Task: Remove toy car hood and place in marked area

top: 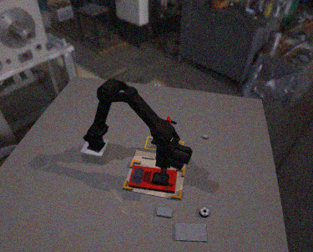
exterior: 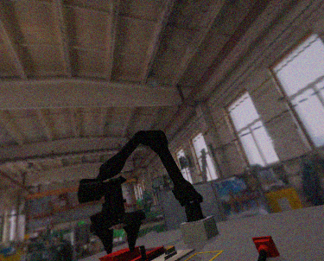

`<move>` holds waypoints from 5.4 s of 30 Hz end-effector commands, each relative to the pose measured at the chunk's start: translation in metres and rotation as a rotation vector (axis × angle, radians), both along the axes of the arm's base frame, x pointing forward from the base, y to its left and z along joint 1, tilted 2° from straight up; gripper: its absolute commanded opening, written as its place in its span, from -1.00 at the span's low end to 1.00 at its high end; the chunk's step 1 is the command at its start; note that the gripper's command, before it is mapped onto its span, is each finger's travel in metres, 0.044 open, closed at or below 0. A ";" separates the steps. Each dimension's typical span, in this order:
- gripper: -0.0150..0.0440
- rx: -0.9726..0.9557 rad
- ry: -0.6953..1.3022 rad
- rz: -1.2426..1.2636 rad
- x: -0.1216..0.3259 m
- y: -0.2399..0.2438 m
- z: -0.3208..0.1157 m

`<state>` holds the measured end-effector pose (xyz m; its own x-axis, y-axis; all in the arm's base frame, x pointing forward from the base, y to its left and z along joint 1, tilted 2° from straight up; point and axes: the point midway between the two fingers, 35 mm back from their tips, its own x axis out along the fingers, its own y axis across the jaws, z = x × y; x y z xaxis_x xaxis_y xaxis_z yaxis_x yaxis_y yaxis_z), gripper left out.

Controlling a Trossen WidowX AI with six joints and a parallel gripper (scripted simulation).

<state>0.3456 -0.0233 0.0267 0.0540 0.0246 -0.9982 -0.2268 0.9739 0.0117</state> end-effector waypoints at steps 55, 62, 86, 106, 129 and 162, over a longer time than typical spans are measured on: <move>-0.49 0.000 0.000 0.000 0.000 0.000 0.005; -0.49 0.000 0.001 0.000 0.000 0.000 0.010; -0.49 0.000 0.001 0.000 -0.001 -0.001 0.038; -0.49 0.004 0.009 -0.004 -0.006 0.048 0.058; -0.49 0.013 0.004 -0.010 -0.039 0.156 0.064; -0.49 0.023 0.008 0.000 -0.071 0.210 0.053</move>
<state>0.2739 0.1868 0.0839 0.0456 0.0519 -0.9976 -0.2325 0.9718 0.0399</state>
